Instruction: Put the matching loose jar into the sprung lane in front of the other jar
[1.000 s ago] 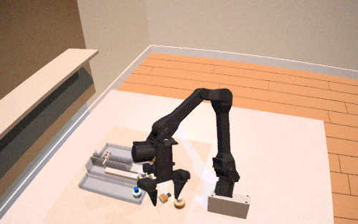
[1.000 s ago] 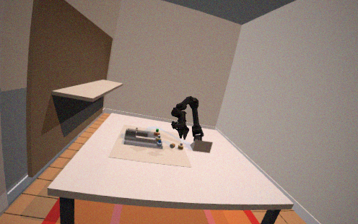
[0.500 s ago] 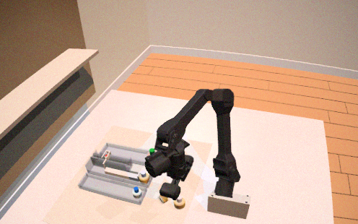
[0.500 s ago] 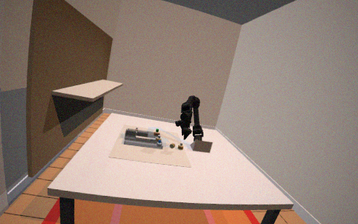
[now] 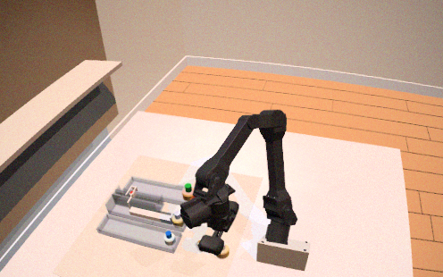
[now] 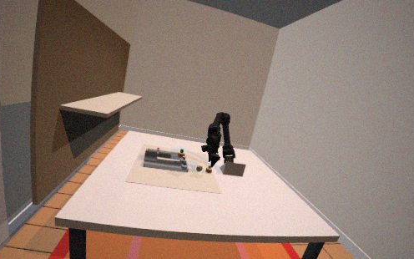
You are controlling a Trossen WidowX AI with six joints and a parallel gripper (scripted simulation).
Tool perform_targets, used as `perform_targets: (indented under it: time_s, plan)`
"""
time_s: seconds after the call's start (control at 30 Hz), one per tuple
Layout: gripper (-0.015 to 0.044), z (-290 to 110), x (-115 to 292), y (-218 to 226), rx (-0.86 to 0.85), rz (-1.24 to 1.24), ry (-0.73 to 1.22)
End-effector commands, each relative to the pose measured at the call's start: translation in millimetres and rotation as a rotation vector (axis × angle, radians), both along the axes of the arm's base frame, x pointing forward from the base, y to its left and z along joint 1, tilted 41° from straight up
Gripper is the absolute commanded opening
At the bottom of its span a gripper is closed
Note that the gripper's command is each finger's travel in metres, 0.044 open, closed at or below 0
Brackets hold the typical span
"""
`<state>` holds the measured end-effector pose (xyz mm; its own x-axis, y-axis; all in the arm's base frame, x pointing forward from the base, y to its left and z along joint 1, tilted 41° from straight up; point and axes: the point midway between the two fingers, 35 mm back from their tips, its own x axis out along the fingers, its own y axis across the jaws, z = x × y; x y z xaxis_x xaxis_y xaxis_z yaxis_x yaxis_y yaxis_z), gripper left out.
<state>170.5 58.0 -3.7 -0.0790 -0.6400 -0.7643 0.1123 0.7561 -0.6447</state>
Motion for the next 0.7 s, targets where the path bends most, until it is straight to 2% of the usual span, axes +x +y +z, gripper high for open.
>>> perform_targets:
  time_s: [0.0,0.67]
  plan:
    - [0.044,-7,-2,-8,-0.009,0.003,0.007]
    - [0.044,-28,-4,-27,-0.01,0.003,0.006]
